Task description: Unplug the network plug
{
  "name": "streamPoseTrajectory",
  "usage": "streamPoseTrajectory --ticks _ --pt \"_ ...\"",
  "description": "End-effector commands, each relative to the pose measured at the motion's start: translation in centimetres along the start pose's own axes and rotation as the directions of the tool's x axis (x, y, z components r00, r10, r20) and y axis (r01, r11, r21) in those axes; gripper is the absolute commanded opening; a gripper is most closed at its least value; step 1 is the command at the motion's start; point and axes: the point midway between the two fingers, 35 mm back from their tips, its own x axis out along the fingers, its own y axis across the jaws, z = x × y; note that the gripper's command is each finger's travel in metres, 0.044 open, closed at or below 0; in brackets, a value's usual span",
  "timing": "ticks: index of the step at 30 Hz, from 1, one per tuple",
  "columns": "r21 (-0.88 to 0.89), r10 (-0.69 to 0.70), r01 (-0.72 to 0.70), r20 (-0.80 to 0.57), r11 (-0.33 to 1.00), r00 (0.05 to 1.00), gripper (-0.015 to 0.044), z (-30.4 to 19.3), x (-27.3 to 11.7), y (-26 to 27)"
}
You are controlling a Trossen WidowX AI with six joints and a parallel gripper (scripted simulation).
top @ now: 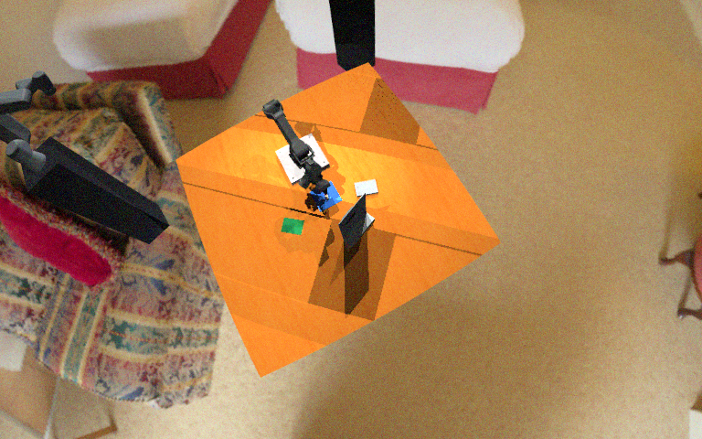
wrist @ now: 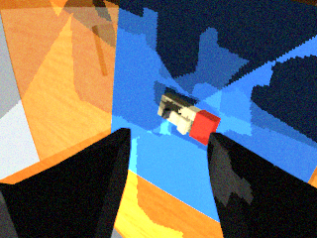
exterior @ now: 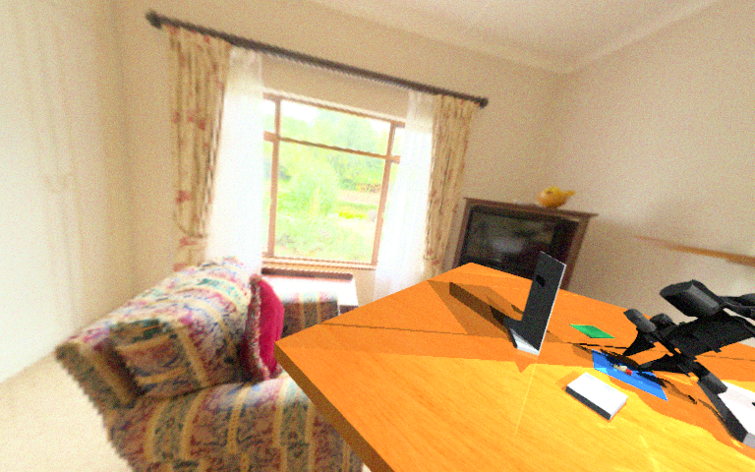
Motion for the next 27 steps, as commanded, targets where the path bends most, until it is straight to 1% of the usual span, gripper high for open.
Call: streamPoseTrajectory --ticks 1,14,27 --pt "-0.006 0.011 -0.011 -0.006 1.000 1.000 0.0156 -0.1 -0.4 0.3" --pt "-0.004 0.009 -0.009 -0.004 1.000 1.000 0.0156 0.1 -1.3 0.1" --pt "-0.004 0.009 -0.009 -0.004 1.000 1.000 0.0156 0.1 -2.5 1.1"
